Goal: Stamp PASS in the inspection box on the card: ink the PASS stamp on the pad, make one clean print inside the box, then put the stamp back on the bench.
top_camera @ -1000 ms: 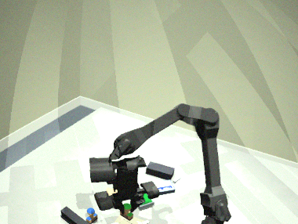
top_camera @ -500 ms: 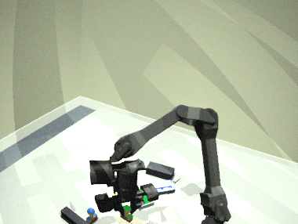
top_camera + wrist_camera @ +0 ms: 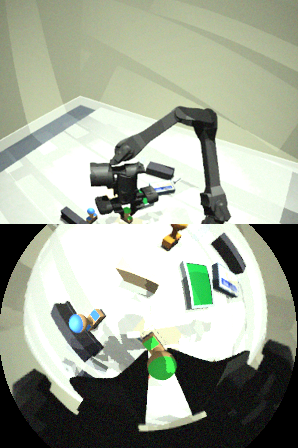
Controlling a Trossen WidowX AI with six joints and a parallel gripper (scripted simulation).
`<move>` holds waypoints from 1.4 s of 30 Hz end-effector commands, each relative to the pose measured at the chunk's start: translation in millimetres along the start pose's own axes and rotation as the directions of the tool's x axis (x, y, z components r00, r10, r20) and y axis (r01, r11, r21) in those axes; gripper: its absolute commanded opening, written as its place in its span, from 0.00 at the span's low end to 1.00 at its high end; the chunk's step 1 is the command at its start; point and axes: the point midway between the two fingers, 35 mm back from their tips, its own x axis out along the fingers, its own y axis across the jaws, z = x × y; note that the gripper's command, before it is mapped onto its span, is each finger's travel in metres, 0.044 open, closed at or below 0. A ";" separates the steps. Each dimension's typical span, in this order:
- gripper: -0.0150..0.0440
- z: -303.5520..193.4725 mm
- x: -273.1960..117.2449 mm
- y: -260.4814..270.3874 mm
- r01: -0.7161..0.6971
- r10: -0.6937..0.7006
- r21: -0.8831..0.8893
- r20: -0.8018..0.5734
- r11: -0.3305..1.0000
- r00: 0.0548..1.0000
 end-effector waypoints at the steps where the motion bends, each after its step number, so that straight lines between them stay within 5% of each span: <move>1: 0.25 -0.9 3.5 -1.3 0.005 -0.005 -0.008 0.003 1.000 1.000; 42: 0.25 -0.9 24.7 -3.2 0.007 -0.007 -0.004 0.003 1.000 1.000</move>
